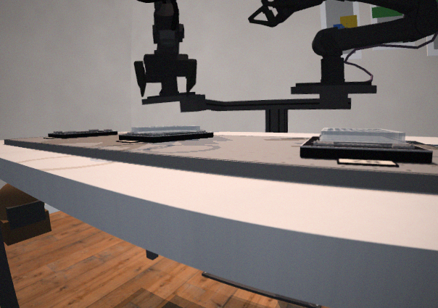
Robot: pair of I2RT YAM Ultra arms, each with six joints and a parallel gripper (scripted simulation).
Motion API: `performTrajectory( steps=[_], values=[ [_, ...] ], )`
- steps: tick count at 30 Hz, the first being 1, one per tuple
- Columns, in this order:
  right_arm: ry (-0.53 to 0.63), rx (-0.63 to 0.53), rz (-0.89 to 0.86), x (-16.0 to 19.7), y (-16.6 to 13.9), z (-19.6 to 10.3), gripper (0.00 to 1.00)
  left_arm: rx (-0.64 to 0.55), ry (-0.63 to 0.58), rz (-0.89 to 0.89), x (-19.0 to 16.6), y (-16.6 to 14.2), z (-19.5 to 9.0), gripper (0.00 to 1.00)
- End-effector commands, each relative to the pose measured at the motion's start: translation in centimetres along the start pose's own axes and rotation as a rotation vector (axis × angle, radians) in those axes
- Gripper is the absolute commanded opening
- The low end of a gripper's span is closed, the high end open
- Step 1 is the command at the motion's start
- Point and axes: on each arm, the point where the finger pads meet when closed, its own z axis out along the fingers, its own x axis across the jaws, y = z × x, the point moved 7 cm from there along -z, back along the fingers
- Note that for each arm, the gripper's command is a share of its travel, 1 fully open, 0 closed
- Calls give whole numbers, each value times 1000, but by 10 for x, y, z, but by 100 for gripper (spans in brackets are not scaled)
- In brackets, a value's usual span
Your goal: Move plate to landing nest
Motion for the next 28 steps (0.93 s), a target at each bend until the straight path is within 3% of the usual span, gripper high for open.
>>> performTrajectory(
  steps=[1, 28],
  values=[
    [23, -81, -21, -4, 10, -6, 100, -33, 3, -20, 3, 9, -8, 100],
    [17, -74, -20, -3, 10, -4, 100, -33, 3, -20, 3, 9, -8, 100]
  ],
)
